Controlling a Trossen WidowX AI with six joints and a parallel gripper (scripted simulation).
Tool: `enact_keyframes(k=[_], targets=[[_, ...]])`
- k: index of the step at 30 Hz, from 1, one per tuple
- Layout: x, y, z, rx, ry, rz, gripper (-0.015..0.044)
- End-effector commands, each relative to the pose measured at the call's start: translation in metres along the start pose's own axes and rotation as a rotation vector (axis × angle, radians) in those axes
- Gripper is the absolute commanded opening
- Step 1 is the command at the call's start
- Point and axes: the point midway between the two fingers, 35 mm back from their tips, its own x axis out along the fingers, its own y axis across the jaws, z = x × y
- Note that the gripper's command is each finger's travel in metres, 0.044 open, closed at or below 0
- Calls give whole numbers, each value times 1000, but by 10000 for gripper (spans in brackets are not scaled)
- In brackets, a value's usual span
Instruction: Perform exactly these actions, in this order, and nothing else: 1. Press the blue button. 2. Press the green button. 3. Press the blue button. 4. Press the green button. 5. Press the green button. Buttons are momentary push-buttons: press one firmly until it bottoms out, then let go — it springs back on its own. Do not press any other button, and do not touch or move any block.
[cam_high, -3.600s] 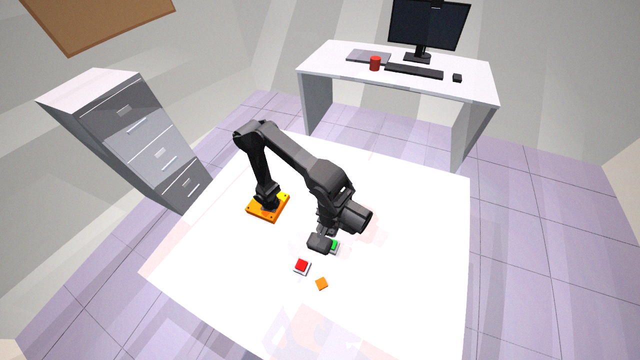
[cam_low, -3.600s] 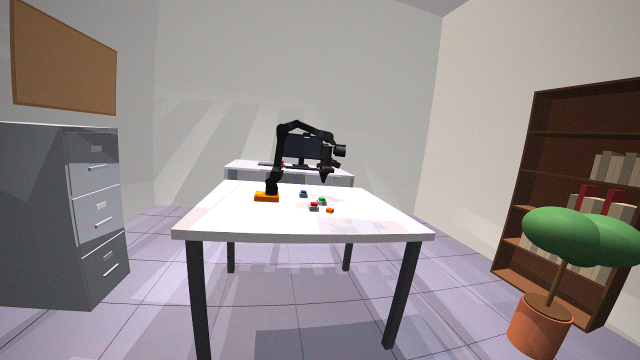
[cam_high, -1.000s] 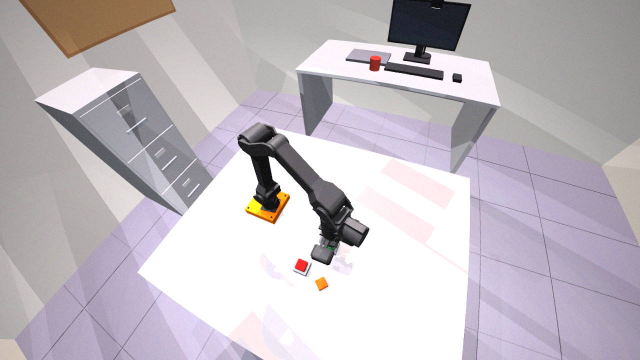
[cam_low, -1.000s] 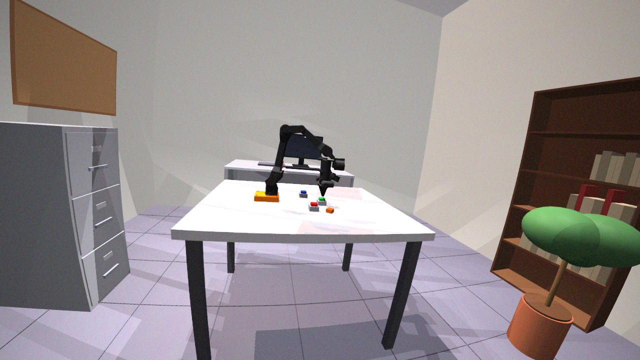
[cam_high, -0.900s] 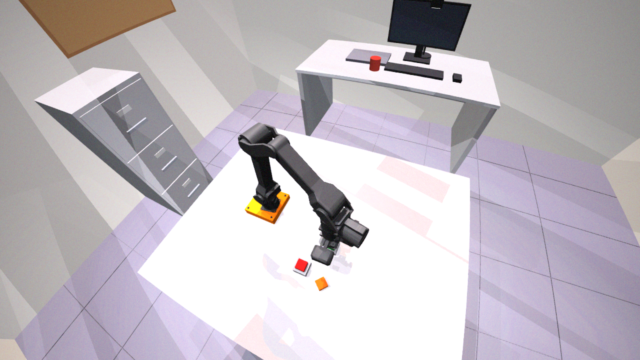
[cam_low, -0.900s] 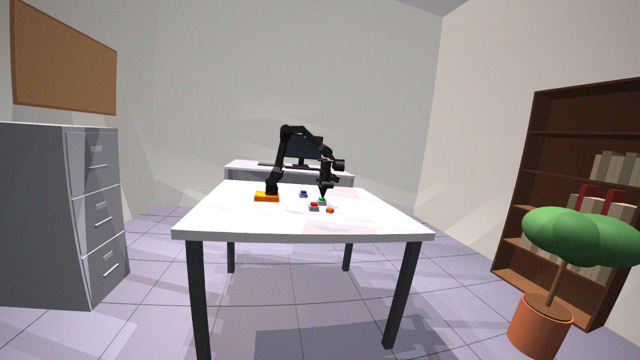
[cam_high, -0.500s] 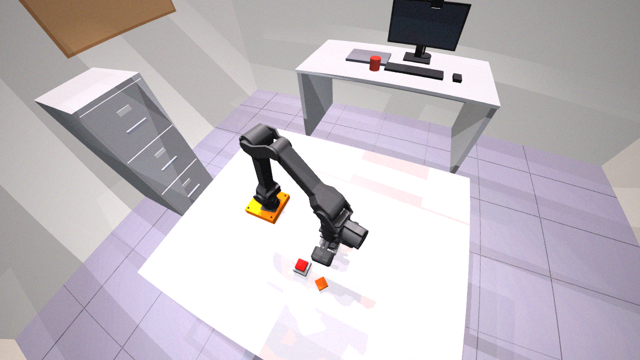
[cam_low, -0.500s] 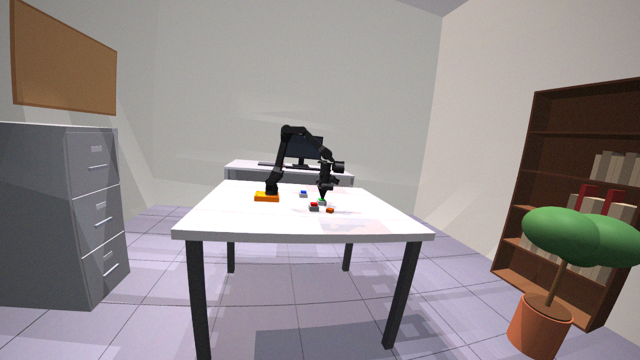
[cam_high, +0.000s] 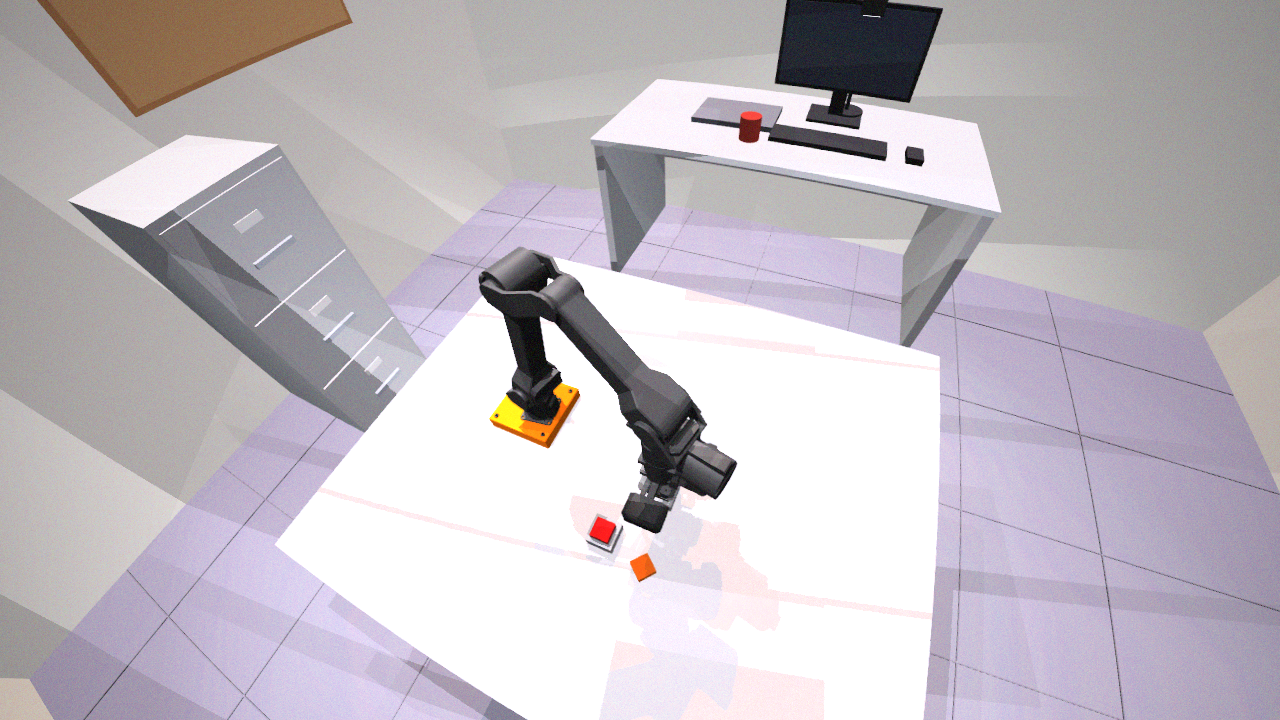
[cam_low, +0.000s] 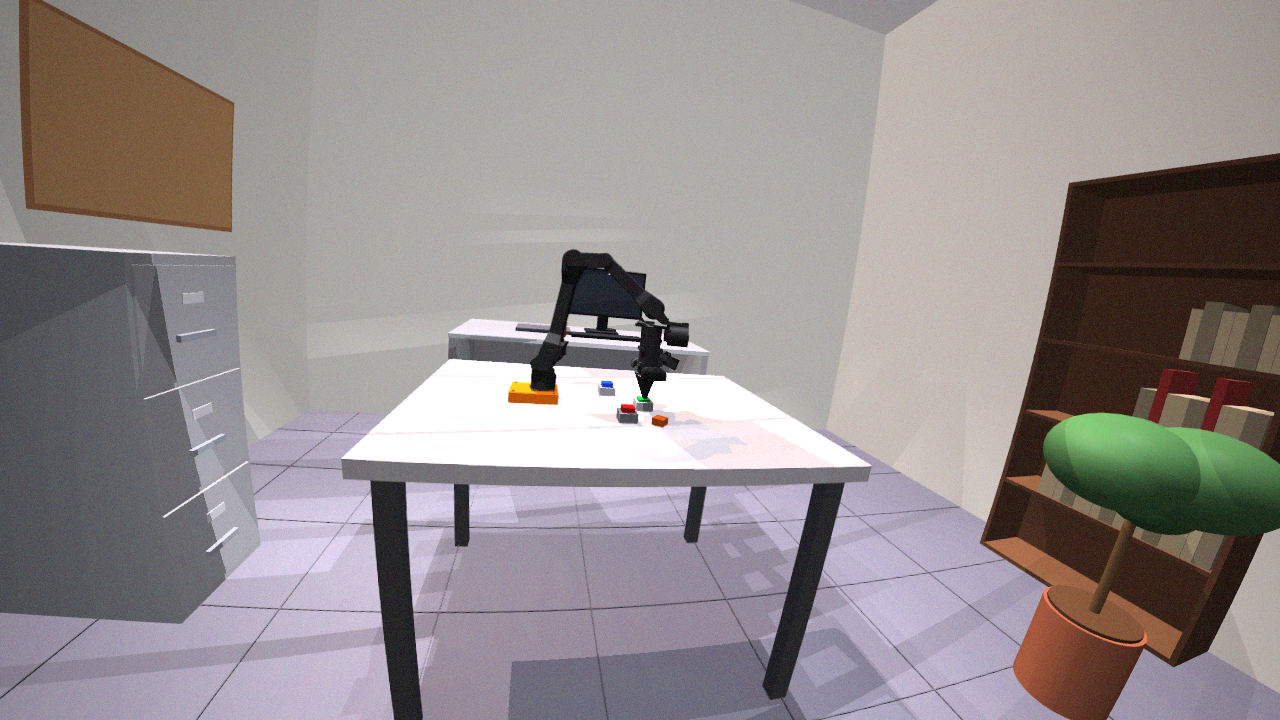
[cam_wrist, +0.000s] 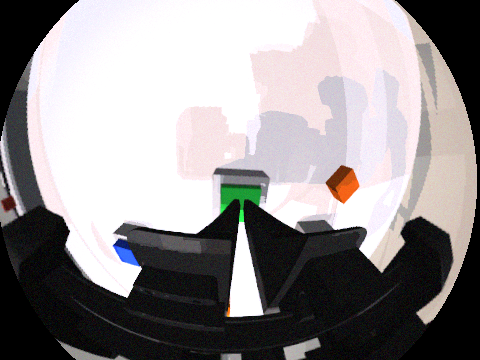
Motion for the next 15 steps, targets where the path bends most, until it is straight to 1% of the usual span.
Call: enact_keyframes(k=[1,3,6,9,15], targets=[[-21,0,0,0,3,1,20],[-32,0,-1,1,6,2,20],[-32,0,-1,1,6,2,20],[-36,20,4,1,6,3,99],[-56,106,13,1,5,7,256]])
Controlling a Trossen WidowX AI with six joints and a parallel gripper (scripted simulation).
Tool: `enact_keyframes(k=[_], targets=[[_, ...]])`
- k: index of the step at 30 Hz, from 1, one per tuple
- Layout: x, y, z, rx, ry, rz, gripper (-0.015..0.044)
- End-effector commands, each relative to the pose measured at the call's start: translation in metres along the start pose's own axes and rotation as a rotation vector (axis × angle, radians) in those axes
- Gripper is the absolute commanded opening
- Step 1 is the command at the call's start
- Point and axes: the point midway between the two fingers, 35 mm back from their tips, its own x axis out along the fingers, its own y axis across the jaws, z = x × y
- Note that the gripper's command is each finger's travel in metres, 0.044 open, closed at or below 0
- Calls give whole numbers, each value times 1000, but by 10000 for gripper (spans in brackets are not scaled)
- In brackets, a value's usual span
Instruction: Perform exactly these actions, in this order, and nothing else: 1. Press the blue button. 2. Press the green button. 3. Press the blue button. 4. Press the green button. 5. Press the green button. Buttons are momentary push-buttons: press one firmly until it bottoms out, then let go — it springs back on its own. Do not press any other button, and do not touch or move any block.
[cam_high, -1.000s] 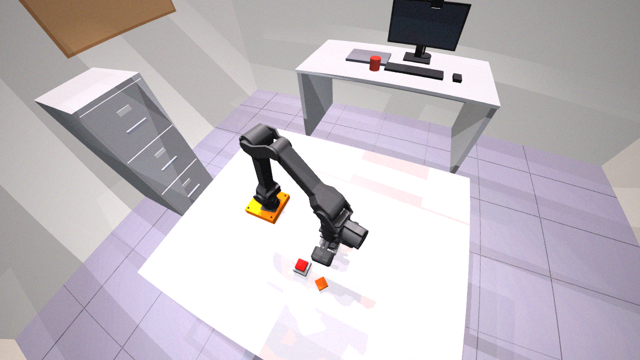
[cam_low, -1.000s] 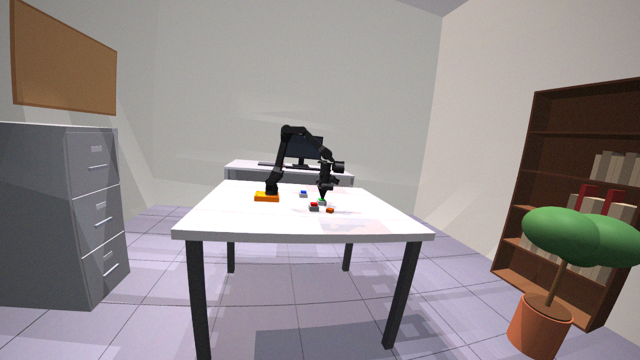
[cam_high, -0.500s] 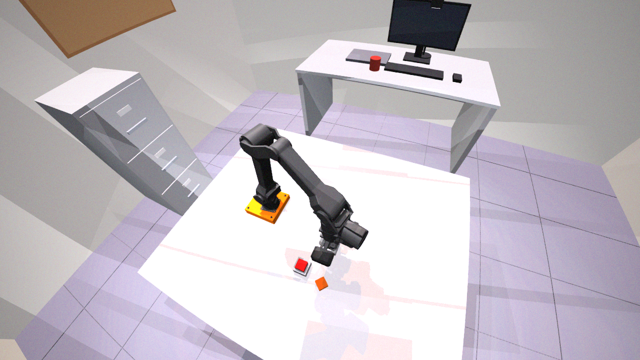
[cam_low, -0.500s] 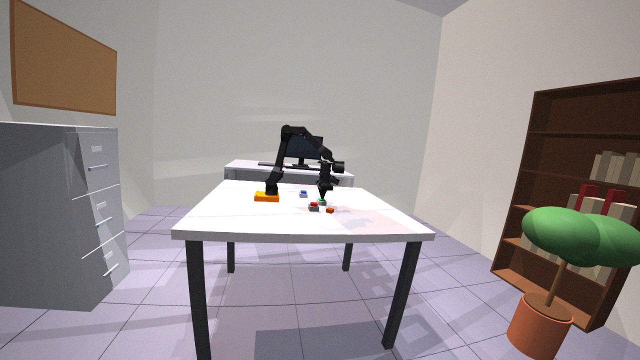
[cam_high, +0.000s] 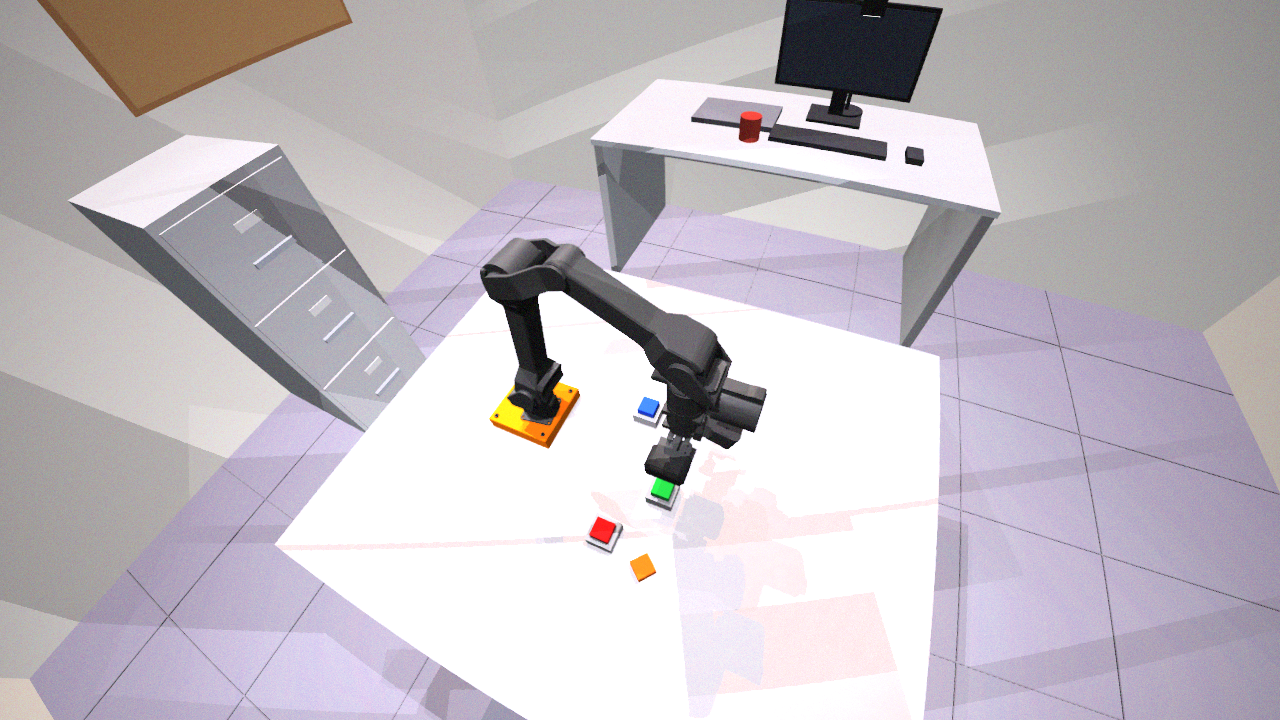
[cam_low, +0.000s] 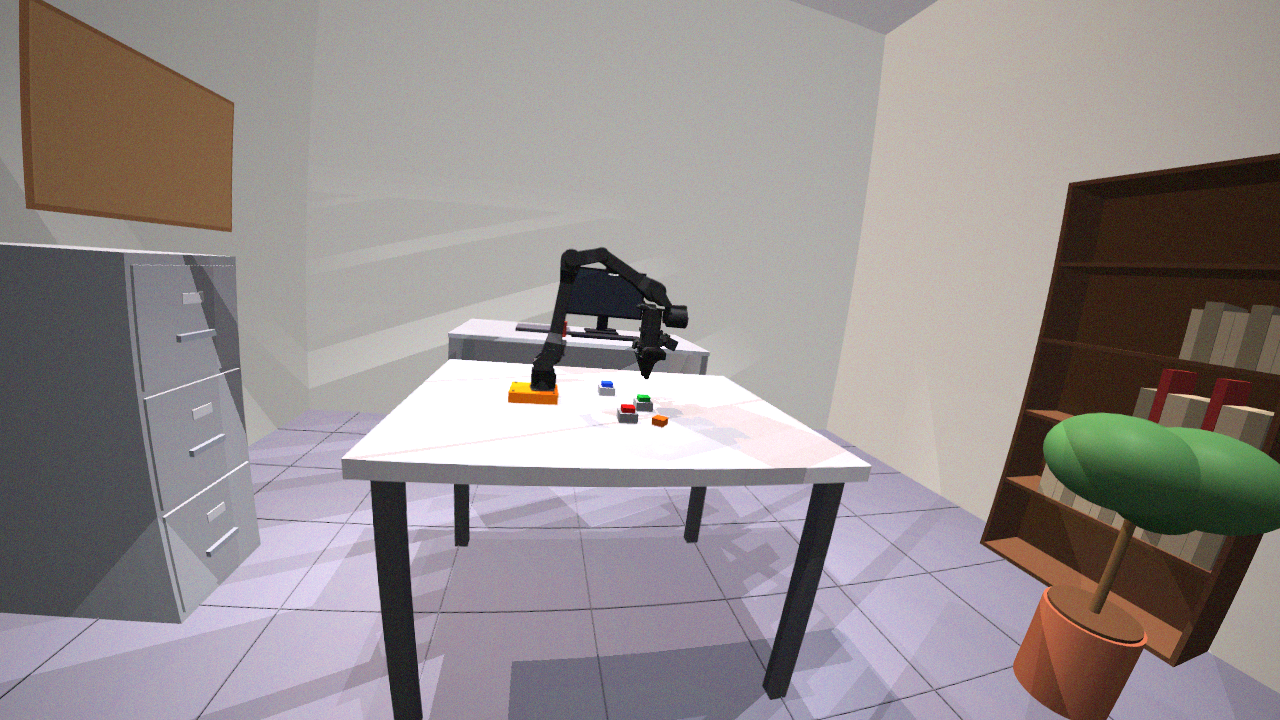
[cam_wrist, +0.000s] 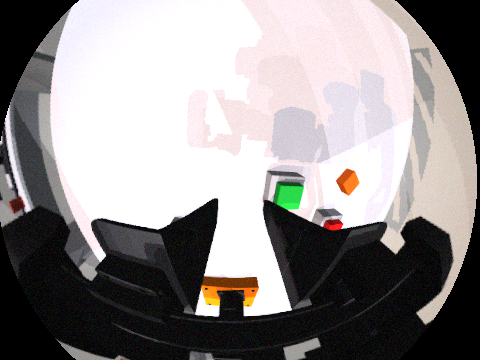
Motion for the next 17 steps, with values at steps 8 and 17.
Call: enact_keyframes(k=[8,17], targets=[[-39,153,-31,-5,-3,13,400],[-51,196,-58,-5,0,19,400]])
